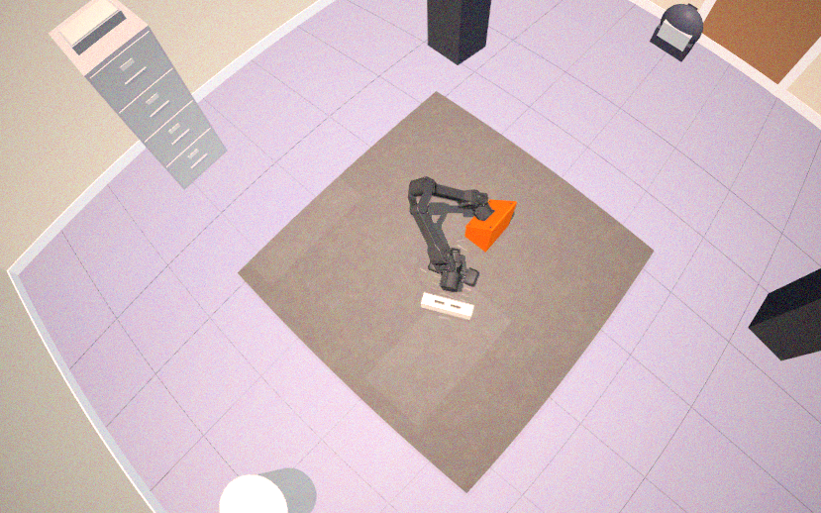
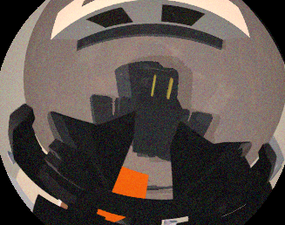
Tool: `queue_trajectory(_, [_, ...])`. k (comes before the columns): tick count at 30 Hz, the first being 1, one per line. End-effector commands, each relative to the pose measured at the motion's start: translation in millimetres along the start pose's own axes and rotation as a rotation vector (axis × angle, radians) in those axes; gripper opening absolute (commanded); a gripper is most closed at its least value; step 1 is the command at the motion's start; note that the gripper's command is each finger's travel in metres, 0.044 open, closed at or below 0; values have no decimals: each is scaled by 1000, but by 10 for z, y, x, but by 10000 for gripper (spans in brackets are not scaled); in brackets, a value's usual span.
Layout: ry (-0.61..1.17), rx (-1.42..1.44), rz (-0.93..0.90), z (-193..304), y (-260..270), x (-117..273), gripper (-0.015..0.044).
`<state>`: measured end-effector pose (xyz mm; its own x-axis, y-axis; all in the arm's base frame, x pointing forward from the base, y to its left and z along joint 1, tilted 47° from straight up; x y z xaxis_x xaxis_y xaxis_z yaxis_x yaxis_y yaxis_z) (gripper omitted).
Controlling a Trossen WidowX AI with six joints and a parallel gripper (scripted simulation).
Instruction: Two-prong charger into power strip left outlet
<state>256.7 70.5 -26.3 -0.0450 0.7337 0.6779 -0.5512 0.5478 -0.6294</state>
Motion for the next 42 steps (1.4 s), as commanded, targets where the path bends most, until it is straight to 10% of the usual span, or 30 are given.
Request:
queue_trajectory(1, [-5, 30, 2, -23, 97, -13, 0])
queue_trajectory(42, [0, 117, 15, -339, 373, -80, 0])
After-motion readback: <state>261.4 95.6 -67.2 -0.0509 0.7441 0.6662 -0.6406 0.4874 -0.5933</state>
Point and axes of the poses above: the point midway between the two fingers, 35 mm back from their tips, its own x axis back along the fingers, its own y axis across the jaws, z = x × y, the point moved 7 cm from there along x, back along the fingers, and after that the axes turned 11 degrees about x, right-handed, at the moved point
